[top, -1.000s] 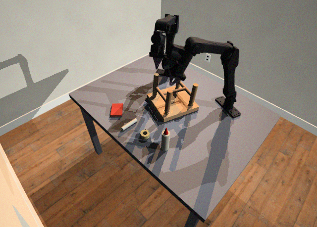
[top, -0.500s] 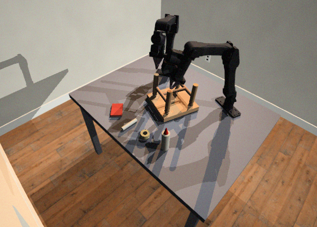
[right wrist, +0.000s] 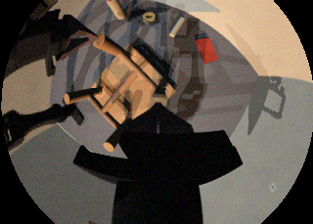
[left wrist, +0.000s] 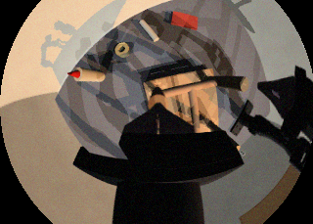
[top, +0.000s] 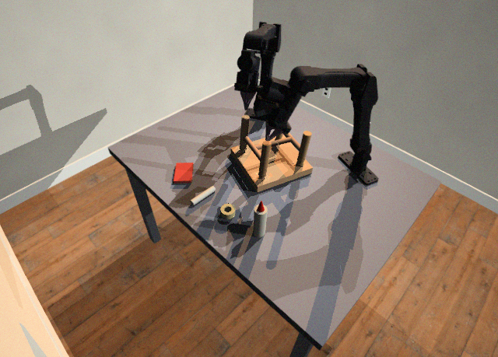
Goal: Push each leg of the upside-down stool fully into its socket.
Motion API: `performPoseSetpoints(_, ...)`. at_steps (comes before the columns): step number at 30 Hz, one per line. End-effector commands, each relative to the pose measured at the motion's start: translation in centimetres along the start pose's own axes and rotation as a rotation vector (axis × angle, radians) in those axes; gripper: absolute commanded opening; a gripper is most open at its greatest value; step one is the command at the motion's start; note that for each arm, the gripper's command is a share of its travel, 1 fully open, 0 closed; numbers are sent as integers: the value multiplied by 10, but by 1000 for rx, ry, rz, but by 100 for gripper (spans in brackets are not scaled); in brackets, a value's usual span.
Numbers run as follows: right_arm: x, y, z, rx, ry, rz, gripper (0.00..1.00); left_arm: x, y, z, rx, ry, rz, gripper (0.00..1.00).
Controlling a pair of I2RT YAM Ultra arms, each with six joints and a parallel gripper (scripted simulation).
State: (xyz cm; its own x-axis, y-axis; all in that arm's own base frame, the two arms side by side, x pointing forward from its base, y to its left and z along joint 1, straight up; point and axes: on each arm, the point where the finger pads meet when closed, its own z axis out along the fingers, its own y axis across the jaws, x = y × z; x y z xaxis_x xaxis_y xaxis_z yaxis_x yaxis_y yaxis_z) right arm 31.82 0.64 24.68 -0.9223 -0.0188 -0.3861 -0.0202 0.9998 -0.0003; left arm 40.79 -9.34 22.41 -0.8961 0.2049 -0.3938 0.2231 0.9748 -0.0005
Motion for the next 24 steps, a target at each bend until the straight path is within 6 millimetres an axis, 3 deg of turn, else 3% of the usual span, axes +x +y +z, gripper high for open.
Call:
performPoseSetpoints(1,0,-3,-2,7,-30,4,0,-7,4,-15,-7,-60,-2,0)
performPoseSetpoints(20,8,-5,17,6,-34,12,0,-7,4,-16,-7,-63,-2,0)
performPoseSetpoints(21,7,-2,15,2,-39,5,0,8,0,8,-1,38,0,0)
performPoseSetpoints(24,4,-2,12,2,-52,3,0,14,0,21,-1,55,0,0)
